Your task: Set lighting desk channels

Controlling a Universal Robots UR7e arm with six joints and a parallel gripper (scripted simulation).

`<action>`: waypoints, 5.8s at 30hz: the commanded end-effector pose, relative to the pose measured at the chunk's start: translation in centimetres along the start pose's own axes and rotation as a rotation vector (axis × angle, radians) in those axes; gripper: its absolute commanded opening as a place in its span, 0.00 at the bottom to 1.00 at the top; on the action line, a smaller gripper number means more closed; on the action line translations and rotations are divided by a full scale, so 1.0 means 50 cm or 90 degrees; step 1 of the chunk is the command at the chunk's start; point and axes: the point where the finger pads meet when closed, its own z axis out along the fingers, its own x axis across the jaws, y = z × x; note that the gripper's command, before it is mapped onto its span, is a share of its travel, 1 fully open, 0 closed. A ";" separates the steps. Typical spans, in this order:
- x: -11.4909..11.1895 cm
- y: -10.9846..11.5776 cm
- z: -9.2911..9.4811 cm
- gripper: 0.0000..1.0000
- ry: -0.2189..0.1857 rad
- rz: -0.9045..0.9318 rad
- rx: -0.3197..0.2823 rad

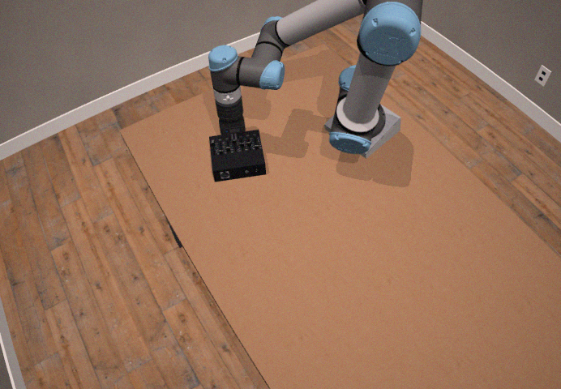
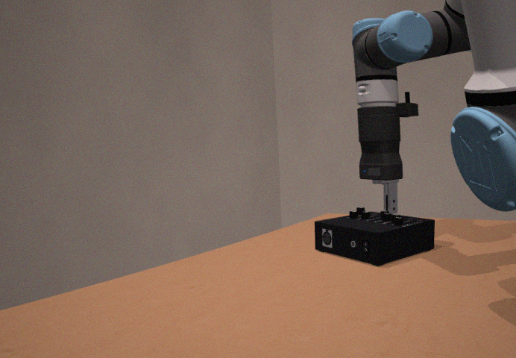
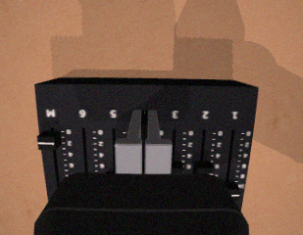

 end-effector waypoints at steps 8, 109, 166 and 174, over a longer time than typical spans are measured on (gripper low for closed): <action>0.001 0.014 0.000 0.00 0.000 -0.001 0.000; 0.001 0.009 -0.083 1.00 0.000 -0.001 0.000; 0.001 0.009 -0.241 1.00 0.000 -0.001 0.000; 0.001 0.009 -0.241 1.00 0.000 -0.001 0.000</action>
